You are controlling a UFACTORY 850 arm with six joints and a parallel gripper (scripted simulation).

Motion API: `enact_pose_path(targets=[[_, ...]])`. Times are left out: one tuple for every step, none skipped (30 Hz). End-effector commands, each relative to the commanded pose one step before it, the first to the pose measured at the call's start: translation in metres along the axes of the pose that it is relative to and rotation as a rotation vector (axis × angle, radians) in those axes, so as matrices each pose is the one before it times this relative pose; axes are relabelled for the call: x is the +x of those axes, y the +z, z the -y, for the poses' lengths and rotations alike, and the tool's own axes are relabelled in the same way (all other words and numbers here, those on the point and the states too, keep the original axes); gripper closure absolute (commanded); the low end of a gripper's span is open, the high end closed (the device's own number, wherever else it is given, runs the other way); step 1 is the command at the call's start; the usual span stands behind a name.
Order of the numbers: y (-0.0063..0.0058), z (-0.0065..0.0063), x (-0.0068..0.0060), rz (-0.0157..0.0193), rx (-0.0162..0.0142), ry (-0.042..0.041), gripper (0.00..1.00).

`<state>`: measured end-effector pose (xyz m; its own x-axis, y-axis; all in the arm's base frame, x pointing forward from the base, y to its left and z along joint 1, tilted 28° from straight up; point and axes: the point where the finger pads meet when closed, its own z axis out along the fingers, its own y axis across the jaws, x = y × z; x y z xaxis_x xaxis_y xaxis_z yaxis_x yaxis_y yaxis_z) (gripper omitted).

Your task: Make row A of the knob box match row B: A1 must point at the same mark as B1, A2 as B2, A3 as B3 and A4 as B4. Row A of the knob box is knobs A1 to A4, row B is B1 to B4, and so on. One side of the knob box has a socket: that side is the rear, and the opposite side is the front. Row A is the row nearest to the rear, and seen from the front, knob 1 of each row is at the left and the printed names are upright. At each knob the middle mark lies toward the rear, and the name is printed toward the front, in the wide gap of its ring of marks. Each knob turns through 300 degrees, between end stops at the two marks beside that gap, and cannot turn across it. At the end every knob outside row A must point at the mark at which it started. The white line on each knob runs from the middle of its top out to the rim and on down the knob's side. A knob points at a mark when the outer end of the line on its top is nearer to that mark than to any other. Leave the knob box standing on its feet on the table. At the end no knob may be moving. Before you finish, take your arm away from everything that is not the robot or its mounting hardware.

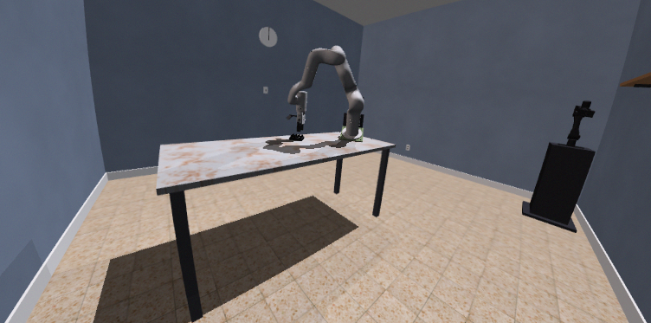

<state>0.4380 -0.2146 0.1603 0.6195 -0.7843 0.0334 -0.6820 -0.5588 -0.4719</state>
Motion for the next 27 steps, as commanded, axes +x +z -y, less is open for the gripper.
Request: enact_pose_path(targets=[[-0.00057, 0.00006, -0.00769, -0.00209, 0.00074, -0.00044, 0.00], [0.00000, -0.00005, -0.00175, 0.00001, -0.00001, 0.00000, 0.00], [0.00000, -0.00004, -0.00162, 0.00000, 0.00001, 0.00000, 0.00], [0.00000, -0.00004, -0.00149, 0.00000, 0.00000, 0.00000, 0.00], [0.00000, -0.00004, -0.00134, 0.00000, 0.00000, 0.00000, 0.00], [0.00000, -0.00003, -0.00119, 0.00000, 0.00000, 0.00000, 0.00], [0.00000, -0.00003, -0.00104, 0.00000, 0.00000, 0.00000, 0.00], [0.00000, -0.00002, -0.00088, 0.00000, 0.00000, 0.00000, 0.00], [0.00000, 0.00000, 0.00000, 0.00000, 0.00000, 0.00000, 0.00], [0.00000, 0.00000, 0.00000, 0.00000, 0.00000, 0.00000, 0.00], [0.00000, -0.00002, -0.00073, 0.00000, 0.00000, 0.00000, 0.00], [0.00000, -0.00002, -0.00058, 0.00000, 0.00000, 0.00000, 0.00], [0.00000, -0.00001, -0.00044, 0.00000, 0.00000, 0.00000, 0.00], [0.00000, -0.00001, -0.00032, 0.00000, 0.00000, 0.00000, 0.00], [0.00000, -0.00001, -0.00021, 0.00000, 0.00000, 0.00000, 0.00], [0.00000, 0.00000, -0.00012, 0.00000, 0.00000, 0.00000, 0.00], [0.00000, 0.00000, -0.00005, 0.00000, 0.00000, 0.00000, 0.00], [0.00000, 0.00000, -0.00001, 0.00000, 0.00000, 0.00000, 0.00], [0.00000, 0.00000, 0.00000, 0.00000, 0.00000, 0.00000, 0.00], [0.00000, 0.00000, 0.00000, 0.00000, 0.00000, 0.00000, 0.00], [0.00000, 0.00000, 0.00000, 0.00000, 0.00000, 0.00000, 0.00], [0.00000, 0.00000, 0.00000, 0.00000, 0.00000, 0.00000, 0.00], [0.00000, 0.00000, 0.00000, 0.00000, 0.00000, 0.00000, 0.00], [0.00000, 0.00000, 0.00000, 0.00000, 0.00000, 0.00000, 0.00], [0.00000, 0.00000, 0.00000, 0.00000, 0.00000, 0.00000, 0.00], [0.00000, 0.00000, 0.00000, 0.00000, 0.00000, 0.00000, 0.00], [0.00000, 0.00000, 0.00000, 0.00000, 0.00000, 0.00000, 0.00]])
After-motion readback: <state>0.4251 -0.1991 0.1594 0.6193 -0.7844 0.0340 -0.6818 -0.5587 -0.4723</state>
